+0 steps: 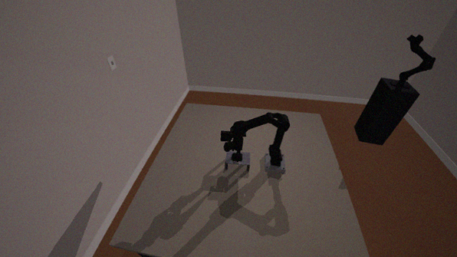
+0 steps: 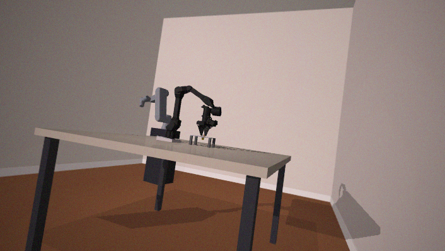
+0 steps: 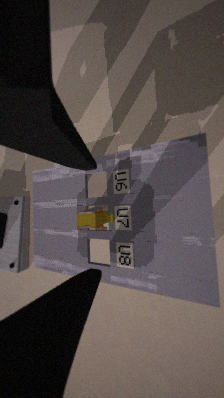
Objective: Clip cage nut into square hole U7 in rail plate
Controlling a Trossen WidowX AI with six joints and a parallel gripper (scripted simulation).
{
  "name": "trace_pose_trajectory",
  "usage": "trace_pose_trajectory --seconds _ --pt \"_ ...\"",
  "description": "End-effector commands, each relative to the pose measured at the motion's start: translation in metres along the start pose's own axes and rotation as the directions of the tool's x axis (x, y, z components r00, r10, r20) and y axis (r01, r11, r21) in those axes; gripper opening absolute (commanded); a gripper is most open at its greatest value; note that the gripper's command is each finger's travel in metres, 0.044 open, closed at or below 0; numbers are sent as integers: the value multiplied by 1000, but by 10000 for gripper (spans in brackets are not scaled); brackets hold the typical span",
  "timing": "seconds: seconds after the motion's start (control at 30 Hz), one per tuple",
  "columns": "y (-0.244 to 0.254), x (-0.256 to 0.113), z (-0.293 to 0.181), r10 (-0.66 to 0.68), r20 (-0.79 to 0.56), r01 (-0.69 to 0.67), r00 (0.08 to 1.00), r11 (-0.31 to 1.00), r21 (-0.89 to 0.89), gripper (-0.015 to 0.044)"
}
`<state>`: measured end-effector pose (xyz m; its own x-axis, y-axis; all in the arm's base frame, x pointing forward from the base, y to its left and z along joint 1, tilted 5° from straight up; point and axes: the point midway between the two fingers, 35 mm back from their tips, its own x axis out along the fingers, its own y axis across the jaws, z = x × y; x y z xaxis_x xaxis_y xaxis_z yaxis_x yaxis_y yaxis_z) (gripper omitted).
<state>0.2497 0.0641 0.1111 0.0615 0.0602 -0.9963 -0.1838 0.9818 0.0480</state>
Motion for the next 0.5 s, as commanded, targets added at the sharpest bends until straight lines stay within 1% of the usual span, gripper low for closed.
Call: trace_pose_trajectory --seconds 0.0,0.1,0.2,0.23,0.47 --pt "0 0 0 0 0 0 1000 1000 0 440" --pt "0 -8 0 -1 3 1 1000 1000 1 440" --pt "0 -42 -1 -4 16 3 1000 1000 4 440" --pt "0 -48 -1 -4 18 4 1000 1000 4 440" --pt "0 -50 -2 -4 19 4 1000 1000 4 440"
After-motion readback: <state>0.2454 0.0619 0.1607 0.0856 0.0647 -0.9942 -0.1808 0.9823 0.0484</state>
